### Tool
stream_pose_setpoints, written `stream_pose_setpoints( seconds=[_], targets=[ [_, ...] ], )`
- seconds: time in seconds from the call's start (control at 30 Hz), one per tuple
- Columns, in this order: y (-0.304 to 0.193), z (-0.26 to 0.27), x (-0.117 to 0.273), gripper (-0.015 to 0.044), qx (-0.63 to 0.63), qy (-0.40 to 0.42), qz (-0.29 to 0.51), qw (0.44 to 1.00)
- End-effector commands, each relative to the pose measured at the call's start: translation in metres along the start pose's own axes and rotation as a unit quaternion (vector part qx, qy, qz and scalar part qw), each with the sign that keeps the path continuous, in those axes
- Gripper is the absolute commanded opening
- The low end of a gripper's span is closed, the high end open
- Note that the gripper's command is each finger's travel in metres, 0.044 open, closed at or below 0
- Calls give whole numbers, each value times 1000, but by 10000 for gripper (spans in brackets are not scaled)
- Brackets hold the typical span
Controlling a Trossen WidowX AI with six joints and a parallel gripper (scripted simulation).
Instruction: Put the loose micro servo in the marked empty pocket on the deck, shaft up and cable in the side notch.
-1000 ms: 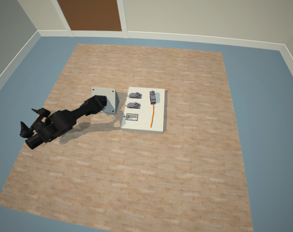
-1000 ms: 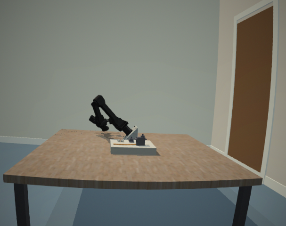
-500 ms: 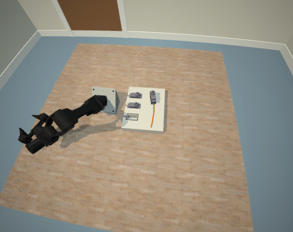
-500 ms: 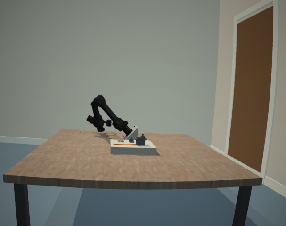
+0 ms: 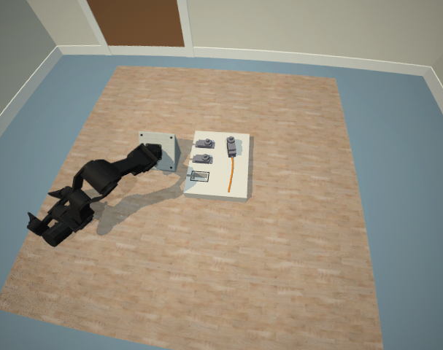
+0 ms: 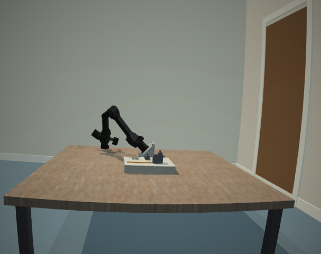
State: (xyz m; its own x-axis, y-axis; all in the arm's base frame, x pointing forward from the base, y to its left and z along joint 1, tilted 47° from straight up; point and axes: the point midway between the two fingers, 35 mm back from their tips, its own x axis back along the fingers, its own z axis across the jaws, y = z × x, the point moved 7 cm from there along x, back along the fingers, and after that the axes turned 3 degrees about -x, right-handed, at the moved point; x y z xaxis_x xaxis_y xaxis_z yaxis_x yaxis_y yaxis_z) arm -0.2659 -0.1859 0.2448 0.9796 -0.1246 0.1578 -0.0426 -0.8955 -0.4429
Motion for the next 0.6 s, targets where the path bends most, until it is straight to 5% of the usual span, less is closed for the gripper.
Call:
stream_pose_setpoints(
  seconds=[0.0,0.57],
  targets=[
    [5,-15,14,440,-32,-23,-26,999],
    [25,-62,69,440,-138,-81,-145,976]
  ],
)
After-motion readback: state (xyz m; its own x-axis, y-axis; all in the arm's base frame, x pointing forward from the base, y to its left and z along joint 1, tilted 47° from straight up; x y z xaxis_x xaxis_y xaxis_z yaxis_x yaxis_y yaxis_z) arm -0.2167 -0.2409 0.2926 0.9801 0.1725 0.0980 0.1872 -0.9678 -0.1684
